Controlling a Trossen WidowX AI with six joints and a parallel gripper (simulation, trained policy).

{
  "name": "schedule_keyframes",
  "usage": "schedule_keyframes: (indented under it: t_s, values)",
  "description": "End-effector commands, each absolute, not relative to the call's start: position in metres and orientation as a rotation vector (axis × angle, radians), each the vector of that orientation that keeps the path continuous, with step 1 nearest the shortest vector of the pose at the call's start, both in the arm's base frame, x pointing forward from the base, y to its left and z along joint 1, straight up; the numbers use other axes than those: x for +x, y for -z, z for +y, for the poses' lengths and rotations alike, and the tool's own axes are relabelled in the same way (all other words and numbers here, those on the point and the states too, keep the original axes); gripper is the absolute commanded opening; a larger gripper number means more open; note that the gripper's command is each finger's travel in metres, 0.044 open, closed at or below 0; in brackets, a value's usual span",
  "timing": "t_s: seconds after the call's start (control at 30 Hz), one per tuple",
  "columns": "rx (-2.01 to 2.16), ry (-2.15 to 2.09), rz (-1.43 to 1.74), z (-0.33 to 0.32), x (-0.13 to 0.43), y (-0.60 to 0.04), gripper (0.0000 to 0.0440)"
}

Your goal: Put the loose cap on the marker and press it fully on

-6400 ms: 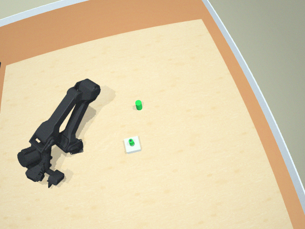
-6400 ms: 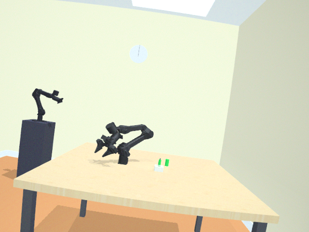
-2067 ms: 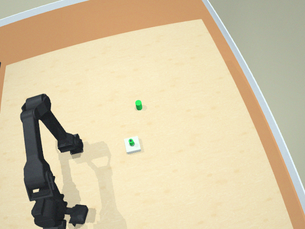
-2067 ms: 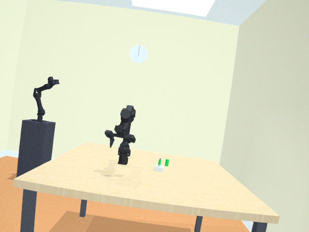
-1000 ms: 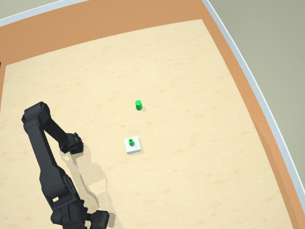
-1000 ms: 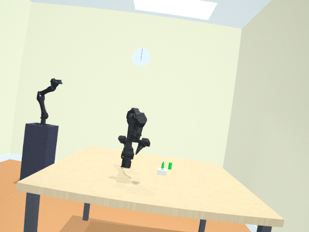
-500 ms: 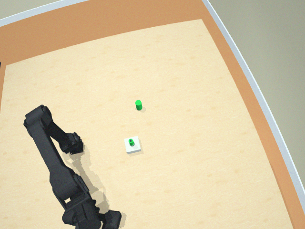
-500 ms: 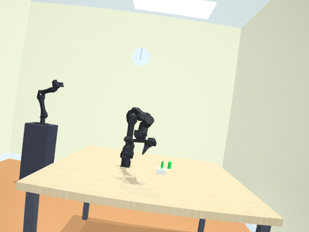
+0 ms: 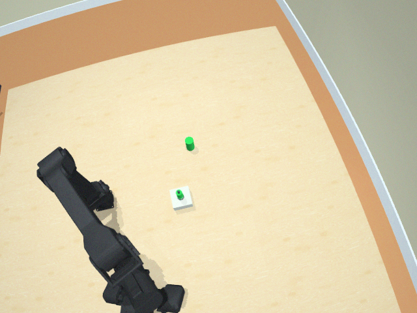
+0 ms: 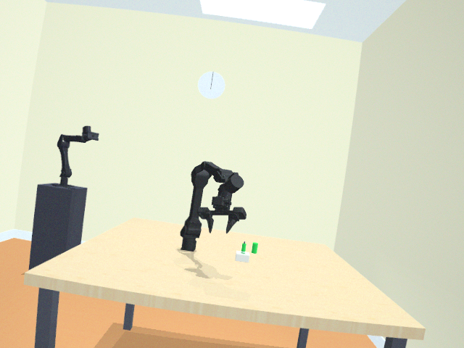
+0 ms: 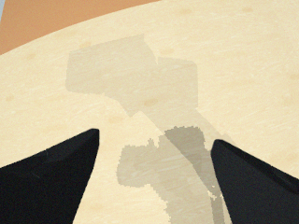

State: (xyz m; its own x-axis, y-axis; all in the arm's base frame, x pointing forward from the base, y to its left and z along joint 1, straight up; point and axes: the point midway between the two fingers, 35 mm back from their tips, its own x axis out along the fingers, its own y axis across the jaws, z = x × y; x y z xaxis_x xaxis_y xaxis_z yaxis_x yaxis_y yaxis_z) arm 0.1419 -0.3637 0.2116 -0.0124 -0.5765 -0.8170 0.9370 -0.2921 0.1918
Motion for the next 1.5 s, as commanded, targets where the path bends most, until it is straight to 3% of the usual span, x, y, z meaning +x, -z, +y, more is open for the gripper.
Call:
schedule_keyframes:
  t_s: [0.0, 1.47]
  values:
    - [1.029, 1.603, 0.489, -0.364, 0.154, -0.209, 0.0314]
    - [1.224, 1.484, 0.381, -0.307, 0.305, -0.206, 0.0317]
